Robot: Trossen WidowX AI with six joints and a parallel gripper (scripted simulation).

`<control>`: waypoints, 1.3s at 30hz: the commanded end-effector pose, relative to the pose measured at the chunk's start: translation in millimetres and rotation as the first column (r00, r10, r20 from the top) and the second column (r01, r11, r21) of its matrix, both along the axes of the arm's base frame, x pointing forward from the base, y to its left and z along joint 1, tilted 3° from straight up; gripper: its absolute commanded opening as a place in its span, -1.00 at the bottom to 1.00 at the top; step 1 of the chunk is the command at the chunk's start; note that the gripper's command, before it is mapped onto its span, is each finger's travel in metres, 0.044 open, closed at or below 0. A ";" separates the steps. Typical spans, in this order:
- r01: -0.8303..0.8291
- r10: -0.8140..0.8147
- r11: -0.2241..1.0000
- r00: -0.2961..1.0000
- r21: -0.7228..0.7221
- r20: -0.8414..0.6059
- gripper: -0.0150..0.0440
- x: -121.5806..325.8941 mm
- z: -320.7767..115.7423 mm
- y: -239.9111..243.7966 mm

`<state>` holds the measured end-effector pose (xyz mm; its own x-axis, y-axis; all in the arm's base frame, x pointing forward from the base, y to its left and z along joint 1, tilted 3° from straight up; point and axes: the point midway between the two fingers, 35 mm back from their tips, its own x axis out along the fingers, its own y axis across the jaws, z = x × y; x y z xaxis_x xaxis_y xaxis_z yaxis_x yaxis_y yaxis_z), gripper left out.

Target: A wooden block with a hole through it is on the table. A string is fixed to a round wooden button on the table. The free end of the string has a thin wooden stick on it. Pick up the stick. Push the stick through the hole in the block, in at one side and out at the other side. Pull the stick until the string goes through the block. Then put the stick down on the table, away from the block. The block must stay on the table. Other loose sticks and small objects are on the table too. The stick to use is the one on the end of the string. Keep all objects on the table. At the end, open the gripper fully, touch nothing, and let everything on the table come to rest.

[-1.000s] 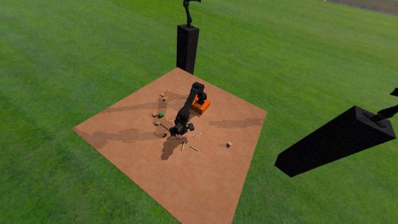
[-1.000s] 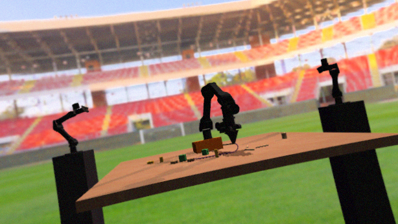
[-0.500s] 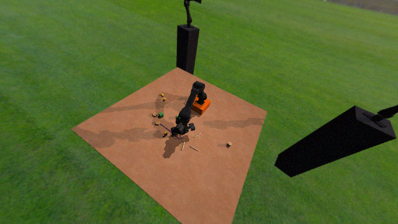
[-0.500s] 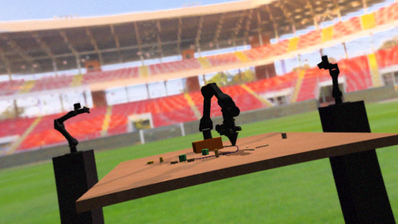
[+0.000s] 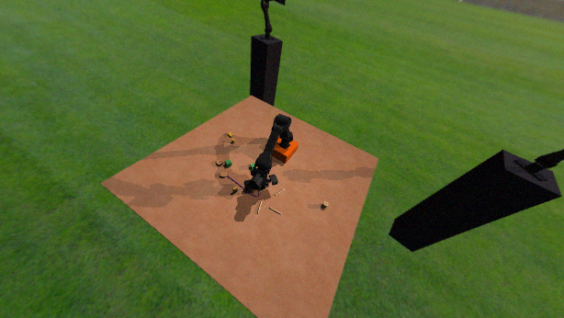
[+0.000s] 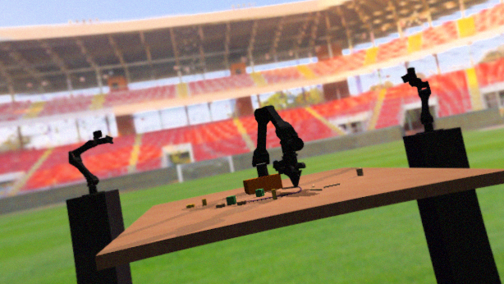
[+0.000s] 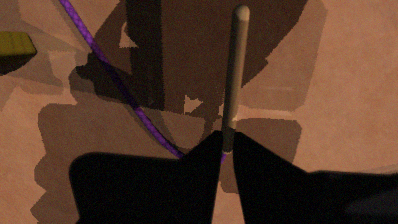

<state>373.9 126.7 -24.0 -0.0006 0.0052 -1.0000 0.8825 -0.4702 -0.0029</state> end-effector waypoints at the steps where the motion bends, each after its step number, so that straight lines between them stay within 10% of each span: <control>1: 0.003 -0.003 1.000 1.000 0.006 -0.001 -0.49 -4.4 -2.2 0.6; 39: 0.003 -0.003 1.000 1.000 0.002 -0.002 -0.49 -24.0 -4.9 -36.7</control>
